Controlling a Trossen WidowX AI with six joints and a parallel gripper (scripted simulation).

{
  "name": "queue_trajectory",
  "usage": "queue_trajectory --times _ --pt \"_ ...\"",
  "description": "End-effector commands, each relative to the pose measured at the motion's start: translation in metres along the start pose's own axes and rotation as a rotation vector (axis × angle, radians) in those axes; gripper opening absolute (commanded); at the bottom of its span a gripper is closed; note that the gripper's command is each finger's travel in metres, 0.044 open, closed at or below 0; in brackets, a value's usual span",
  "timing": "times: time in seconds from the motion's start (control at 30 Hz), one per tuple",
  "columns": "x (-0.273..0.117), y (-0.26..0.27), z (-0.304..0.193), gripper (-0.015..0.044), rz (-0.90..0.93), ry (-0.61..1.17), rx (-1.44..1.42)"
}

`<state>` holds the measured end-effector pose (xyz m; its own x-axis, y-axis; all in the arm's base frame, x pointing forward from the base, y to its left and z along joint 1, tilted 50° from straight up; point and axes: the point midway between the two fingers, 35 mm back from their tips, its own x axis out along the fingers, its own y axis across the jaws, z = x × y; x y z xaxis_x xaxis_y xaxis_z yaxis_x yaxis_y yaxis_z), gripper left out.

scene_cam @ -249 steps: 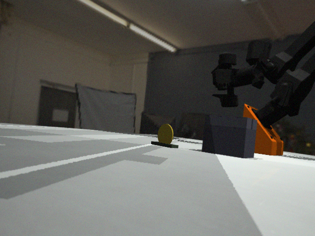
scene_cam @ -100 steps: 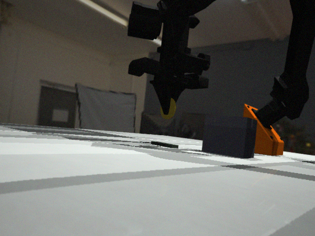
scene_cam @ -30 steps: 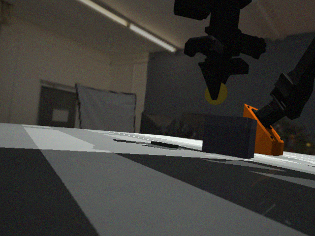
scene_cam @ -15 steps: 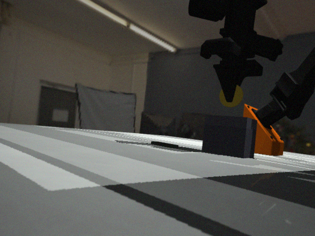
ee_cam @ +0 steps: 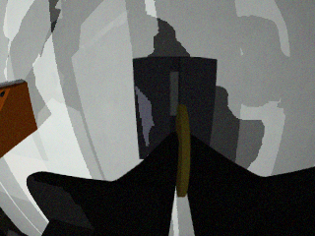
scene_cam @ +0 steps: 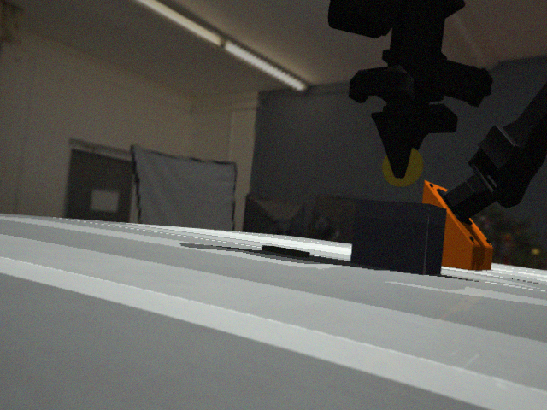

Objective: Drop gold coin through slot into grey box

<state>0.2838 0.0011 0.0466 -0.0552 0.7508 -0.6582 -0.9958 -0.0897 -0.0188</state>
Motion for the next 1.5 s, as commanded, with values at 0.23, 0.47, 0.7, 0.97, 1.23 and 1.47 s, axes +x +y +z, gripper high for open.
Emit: queue_trajectory --times 0.23,0.47,0.7,0.97,1.23,1.47 --pt "0.0 0.003 0.004 0.0 0.0 0.0 0.007" --pt "0.0 0.002 0.002 0.0 0.001 0.001 0.004" --pt "0.004 0.001 0.003 0.0 0.001 0.001 0.006" --pt "0.008 0.002 0.004 0.0 0.001 0.001 0.011" --pt "0.012 0.002 0.004 0.0 0.001 0.001 0.01" --pt "0.015 0.002 0.004 0.0 0.0 0.0 0.01"
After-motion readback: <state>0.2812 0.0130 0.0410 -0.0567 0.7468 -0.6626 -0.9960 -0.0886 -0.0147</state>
